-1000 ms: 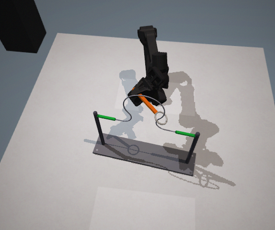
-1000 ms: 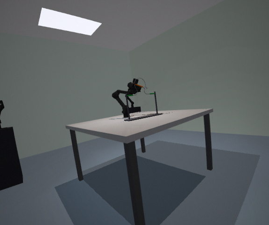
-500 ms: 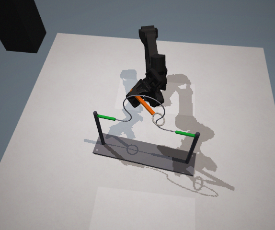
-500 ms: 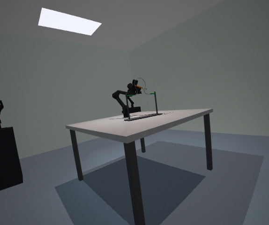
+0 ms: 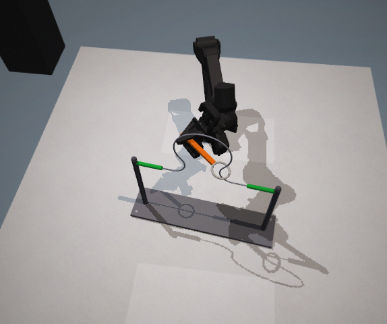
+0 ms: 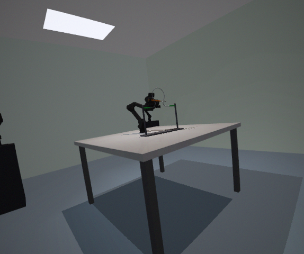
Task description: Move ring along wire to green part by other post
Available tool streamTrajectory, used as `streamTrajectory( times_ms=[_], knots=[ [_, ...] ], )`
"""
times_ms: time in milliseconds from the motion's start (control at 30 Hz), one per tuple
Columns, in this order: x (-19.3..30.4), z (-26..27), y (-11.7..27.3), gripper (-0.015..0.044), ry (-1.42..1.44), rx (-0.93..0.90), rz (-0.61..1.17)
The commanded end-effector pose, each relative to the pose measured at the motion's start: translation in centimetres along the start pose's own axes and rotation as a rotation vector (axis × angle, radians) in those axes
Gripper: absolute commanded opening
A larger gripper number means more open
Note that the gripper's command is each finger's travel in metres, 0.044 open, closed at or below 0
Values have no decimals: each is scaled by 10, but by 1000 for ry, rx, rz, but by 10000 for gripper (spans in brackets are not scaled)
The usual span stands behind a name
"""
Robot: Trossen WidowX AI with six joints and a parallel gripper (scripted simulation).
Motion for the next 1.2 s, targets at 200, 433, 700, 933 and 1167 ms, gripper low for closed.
streamTrajectory(
  times_ms=[200,433,700,933,1167],
  knots=[
    [-8,23,5,-150,-163,-130,-7],
    [-16,38,11,-150,-287,-229,-15],
    [-27,52,18,-150,-422,-336,-24],
    [-40,69,23,-150,-584,-421,-79],
    [-53,80,30,-150,-721,-502,-109]
  ],
)
Point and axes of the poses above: the point midway between the two fingers, 35 mm back from their tips, its own y axis back along the fingers, its own z axis across the jaws, x = y × z, the point moved 6 cm from there along y, back along the fingers, and after that the axes turned 14 degrees about y, right-handed, at the moved point
